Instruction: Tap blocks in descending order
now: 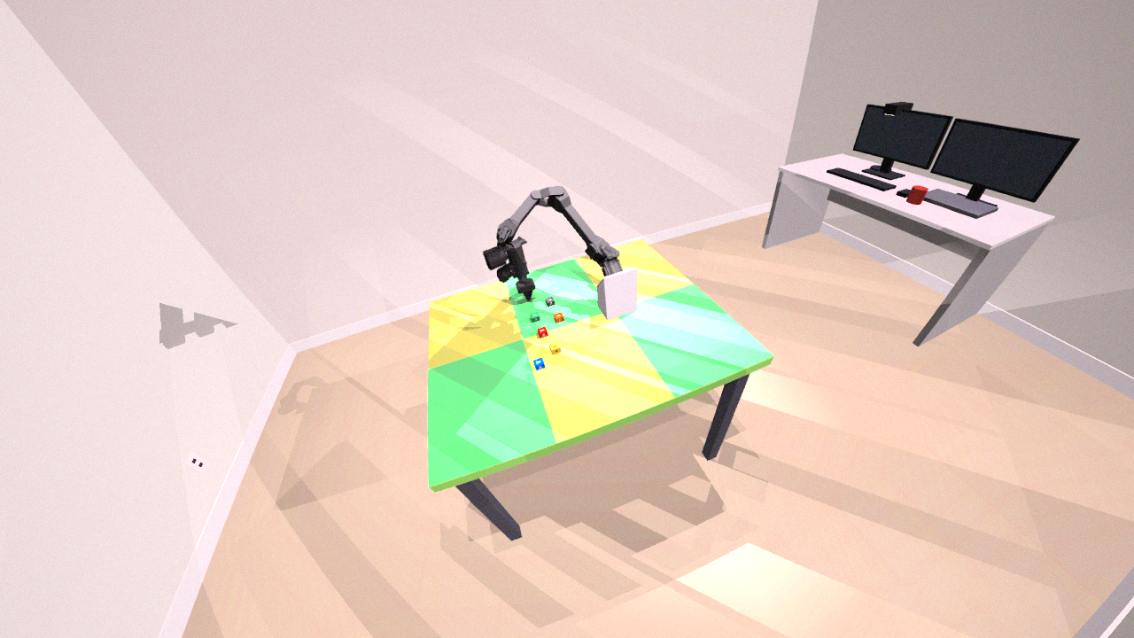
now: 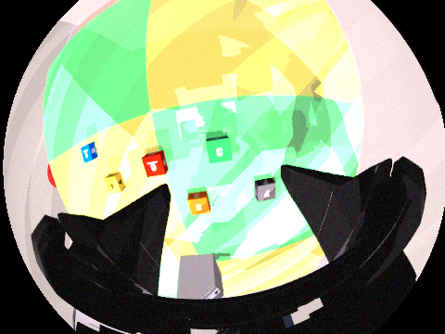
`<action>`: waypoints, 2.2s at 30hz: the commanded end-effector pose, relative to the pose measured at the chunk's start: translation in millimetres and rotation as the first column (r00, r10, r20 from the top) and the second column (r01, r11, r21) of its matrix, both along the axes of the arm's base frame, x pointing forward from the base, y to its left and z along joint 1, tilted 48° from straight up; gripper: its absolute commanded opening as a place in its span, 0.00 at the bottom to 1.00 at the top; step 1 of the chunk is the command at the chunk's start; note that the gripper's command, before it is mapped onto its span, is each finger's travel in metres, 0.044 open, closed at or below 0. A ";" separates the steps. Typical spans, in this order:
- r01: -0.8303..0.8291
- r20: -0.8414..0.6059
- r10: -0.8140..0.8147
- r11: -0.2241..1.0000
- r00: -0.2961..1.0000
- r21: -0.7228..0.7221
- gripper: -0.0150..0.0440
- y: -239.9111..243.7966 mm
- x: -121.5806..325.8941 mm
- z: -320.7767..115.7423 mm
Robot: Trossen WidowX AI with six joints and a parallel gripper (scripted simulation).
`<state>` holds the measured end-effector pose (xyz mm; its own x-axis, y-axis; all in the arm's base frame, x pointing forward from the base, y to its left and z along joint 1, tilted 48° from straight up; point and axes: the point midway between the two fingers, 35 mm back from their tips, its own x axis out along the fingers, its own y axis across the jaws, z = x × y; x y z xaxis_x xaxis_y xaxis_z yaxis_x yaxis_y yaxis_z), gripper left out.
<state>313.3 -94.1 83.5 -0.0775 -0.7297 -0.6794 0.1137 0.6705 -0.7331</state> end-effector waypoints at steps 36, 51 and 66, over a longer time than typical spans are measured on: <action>-0.003 0.008 0.003 1.000 1.000 0.006 0.71 111.7 63.5 -224.2; -0.003 0.007 0.003 1.000 1.000 0.004 0.29 101.8 61.2 -232.5; -0.003 0.007 0.003 1.000 1.000 0.004 0.29 90.6 60.4 -242.9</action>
<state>378.2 3.2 -153.3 -0.0600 -0.7219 -0.6894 0.1275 0.6795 -0.7225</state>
